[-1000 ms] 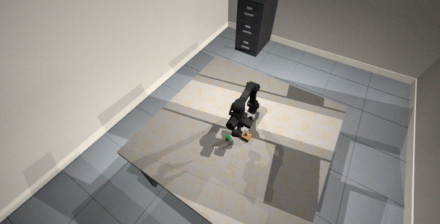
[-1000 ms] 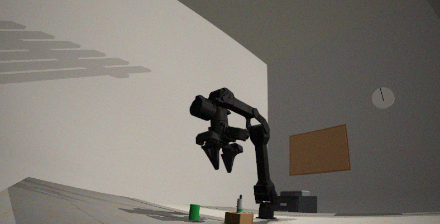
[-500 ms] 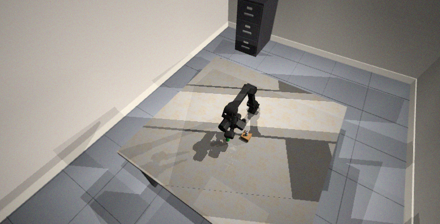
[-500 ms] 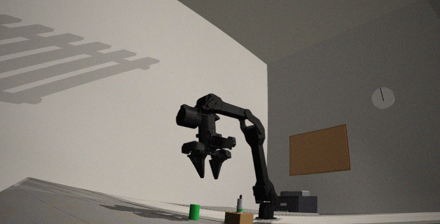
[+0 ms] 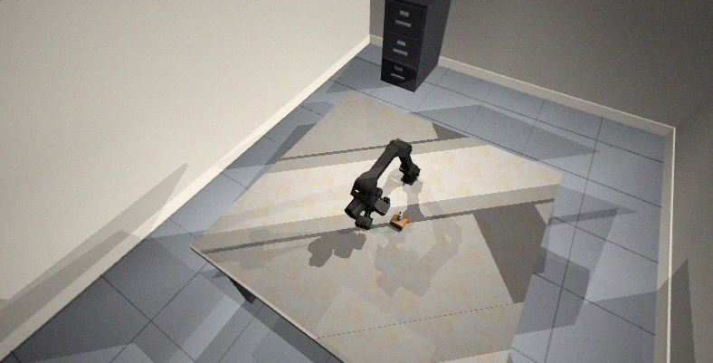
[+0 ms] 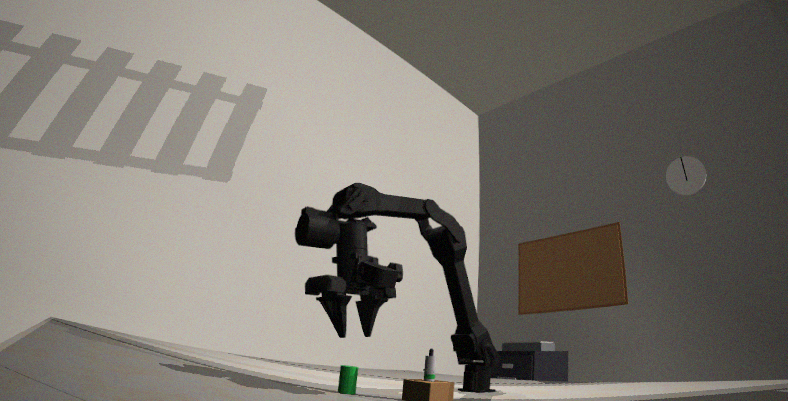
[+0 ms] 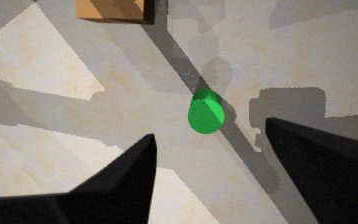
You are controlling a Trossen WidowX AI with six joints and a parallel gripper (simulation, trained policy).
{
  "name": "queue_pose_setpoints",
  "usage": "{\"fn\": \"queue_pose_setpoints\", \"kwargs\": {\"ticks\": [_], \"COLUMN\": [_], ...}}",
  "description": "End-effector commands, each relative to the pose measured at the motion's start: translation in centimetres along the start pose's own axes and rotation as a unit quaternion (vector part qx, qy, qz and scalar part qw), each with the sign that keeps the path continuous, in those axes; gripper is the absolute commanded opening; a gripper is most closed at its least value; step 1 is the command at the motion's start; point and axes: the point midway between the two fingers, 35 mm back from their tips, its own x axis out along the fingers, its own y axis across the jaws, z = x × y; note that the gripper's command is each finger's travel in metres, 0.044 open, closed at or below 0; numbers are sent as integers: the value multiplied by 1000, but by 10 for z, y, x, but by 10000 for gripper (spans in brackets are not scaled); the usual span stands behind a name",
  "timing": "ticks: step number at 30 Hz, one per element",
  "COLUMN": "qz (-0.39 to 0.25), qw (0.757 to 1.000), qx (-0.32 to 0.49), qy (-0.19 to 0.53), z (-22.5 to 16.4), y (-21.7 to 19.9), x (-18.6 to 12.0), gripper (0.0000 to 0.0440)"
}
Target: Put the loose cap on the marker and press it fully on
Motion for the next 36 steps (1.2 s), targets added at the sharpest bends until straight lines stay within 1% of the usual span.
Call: {"fn": "queue_pose_setpoints", "kwargs": {"ticks": [1, 18, 24, 26, 28, 34, 36], "qz": [13, 51, 58, 59, 57, 46, 38], "qw": [1000, 997, 995, 994, 994, 992, 991], "qx": [-6, -54, -81, -89, -96, -115, -122], "qy": [3, -8, -4, -1, 4, 18, 24], "z": [-8, -16, -15, -15, -15, -14, -13], "y": [-1, -1, 1, 2, 2, 3, 1], "x": [14, 71, 85, 87, 87, 77, 70], "gripper": [310, 276, 260, 244, 214, 59, 58]}}
